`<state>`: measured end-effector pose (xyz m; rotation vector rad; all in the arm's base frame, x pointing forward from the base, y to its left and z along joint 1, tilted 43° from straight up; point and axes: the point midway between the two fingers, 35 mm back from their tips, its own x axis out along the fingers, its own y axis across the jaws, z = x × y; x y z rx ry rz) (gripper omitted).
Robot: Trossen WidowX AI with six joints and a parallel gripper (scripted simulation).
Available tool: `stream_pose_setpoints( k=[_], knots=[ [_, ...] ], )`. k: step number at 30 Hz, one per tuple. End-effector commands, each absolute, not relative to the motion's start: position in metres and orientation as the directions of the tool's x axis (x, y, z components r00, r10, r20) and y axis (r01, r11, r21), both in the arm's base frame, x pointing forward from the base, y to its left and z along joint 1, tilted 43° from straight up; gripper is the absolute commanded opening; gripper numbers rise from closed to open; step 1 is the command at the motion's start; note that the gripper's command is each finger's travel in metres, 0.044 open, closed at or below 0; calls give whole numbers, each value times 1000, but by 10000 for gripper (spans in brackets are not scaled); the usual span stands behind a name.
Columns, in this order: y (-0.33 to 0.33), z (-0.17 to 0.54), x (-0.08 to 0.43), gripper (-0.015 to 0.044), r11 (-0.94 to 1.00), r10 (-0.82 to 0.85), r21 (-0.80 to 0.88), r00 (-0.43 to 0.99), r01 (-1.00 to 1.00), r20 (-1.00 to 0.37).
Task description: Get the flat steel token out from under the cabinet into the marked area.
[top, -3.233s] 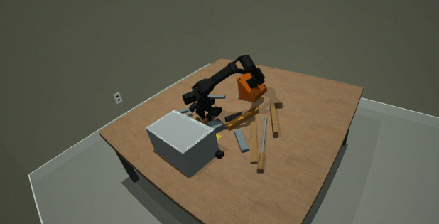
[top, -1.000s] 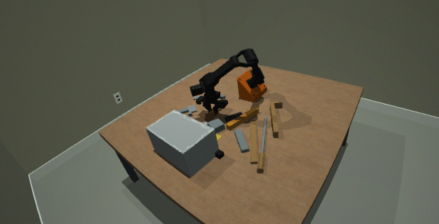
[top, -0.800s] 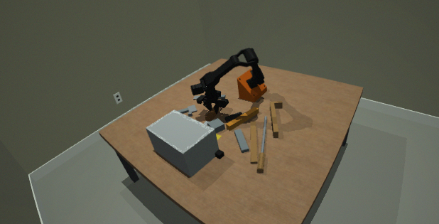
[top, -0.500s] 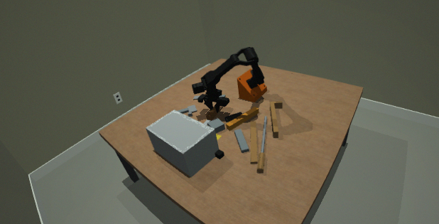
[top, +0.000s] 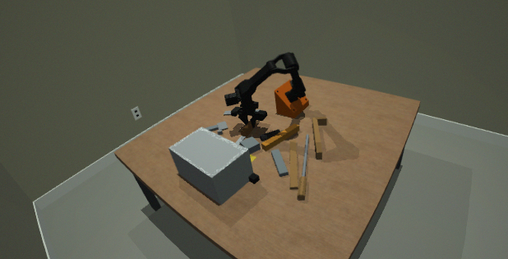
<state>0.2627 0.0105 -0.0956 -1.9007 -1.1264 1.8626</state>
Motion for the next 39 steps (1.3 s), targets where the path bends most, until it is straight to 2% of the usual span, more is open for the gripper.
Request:
stream_pose_setpoints(
  k=[1,15,28,35,36,39],
  knots=[
    [9,-97,255,0,-668,667,-661,-119,343,-735],
    [0,-102,234,0,-668,667,-661,-120,342,-736],
    [-7,-103,236,0,-669,666,-660,-119,342,-736],
    [-4,-103,236,184,-667,668,-662,-121,342,-734],
    [-4,-103,236,200,-667,668,-662,-121,342,-734],
    [-4,-103,236,200,-667,668,-662,-121,342,-735]
  ],
)
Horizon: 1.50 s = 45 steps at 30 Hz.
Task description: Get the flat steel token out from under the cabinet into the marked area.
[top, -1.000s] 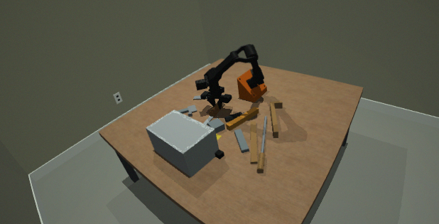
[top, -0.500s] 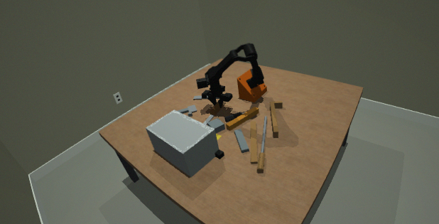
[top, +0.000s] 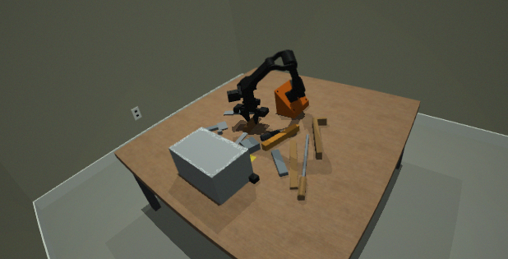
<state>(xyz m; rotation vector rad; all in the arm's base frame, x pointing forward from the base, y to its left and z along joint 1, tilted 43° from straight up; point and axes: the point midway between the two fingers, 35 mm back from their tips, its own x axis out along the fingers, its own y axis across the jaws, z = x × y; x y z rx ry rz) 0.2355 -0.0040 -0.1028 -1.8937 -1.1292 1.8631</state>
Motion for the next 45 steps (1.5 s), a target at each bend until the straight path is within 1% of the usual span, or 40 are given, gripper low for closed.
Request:
stream_pose_setpoints(
  k=[1,3,17,22,30,33,45],
  knots=[
    [-4,-103,236,226,-667,668,-662,-121,342,-735],
    [-4,-103,235,270,-668,667,-661,-119,342,-736],
    [-2,-104,235,270,-668,667,-661,-119,342,-736],
    [-3,-103,236,139,-667,666,-660,-120,346,-736],
    [-3,-103,236,85,-667,666,-660,-120,346,-736],
    [-3,-103,236,6,-667,666,-660,-120,346,-736],
    [0,-102,246,0,-667,666,-660,-119,346,-736]
  ],
)
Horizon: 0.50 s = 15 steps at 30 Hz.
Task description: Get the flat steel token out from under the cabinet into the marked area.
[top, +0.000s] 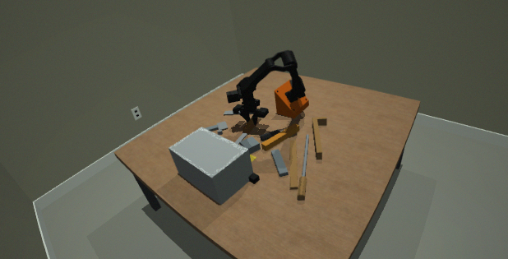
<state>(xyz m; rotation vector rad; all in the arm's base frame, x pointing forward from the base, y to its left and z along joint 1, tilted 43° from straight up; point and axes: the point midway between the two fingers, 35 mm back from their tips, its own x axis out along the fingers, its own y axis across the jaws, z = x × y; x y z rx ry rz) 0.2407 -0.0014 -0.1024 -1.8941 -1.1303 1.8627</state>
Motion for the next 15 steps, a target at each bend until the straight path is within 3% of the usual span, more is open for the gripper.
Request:
stream_pose_setpoints(
  k=[1,15],
  knots=[
    [0,-101,248,0,-667,666,-660,-119,346,-736],
    [7,-99,268,0,-667,667,-660,-118,346,-736]
  ],
)
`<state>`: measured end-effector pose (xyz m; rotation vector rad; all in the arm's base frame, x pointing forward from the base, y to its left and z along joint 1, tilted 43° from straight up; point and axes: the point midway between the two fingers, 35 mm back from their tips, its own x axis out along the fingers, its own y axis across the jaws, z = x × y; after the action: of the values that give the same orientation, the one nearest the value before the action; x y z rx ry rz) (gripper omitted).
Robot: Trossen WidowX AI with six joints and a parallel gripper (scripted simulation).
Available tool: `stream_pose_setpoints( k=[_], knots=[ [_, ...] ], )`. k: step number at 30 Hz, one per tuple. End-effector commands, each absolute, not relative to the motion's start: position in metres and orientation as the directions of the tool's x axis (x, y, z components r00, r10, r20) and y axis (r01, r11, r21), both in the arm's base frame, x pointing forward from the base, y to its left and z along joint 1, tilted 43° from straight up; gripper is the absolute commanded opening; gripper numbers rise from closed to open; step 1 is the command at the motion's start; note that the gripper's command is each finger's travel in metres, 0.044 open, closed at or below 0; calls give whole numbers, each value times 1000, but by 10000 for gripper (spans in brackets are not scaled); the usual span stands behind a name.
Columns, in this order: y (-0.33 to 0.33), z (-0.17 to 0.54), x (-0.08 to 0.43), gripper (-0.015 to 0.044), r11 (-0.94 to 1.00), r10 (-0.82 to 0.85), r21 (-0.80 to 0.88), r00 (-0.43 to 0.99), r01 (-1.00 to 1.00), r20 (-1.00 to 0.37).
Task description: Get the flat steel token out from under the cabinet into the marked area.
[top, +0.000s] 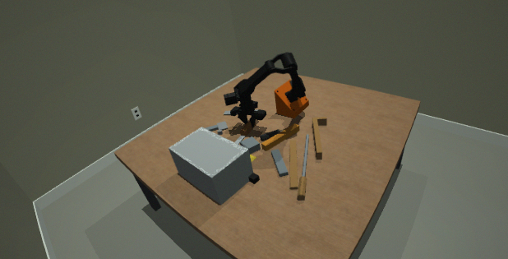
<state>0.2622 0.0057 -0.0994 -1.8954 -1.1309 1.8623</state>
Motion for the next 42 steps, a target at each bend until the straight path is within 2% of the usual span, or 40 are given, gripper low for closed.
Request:
stream_pose_setpoints(
  k=[1,42],
  knots=[
    [8,-98,269,0,-667,667,-660,-118,346,-736],
    [25,-91,320,0,-666,668,-661,-116,347,-735]
  ],
)
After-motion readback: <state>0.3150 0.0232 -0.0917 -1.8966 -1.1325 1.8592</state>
